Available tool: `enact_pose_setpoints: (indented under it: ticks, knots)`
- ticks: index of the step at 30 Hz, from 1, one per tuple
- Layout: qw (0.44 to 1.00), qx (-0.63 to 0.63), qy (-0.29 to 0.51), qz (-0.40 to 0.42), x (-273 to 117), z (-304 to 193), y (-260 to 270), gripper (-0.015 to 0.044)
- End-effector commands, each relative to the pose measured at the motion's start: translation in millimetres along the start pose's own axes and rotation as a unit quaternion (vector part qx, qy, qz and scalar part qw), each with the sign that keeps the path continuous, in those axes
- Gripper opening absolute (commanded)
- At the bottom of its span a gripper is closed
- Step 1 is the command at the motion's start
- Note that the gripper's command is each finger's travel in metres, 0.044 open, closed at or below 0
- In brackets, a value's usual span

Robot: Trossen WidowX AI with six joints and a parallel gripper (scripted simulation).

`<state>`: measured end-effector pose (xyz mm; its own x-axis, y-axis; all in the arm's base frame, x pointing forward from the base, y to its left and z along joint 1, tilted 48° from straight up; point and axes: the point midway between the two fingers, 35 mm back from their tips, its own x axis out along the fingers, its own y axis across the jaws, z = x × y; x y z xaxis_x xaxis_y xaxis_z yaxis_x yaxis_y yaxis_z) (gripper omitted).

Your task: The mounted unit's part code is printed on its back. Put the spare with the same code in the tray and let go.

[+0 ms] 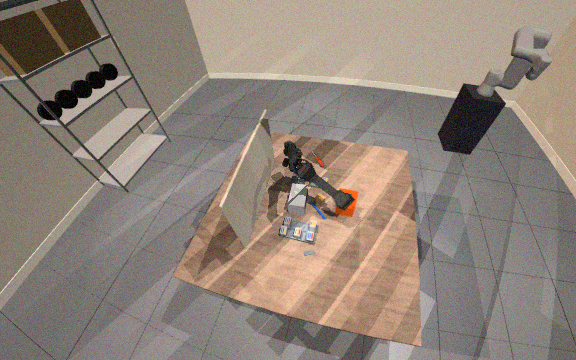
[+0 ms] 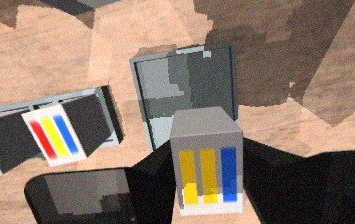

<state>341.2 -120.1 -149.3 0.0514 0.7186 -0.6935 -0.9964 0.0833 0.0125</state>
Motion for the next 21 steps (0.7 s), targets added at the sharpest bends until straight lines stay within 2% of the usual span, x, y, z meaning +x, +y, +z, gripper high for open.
enact_pose_setpoints:
  ticks: [1, 21]
  knots:
    - [1.000, 0.002, -0.002, -0.001, 5, 1, 1, 0.0000]
    - [1.000, 0.002, -0.004, -0.001, 24, 3, 4, 0.0000]
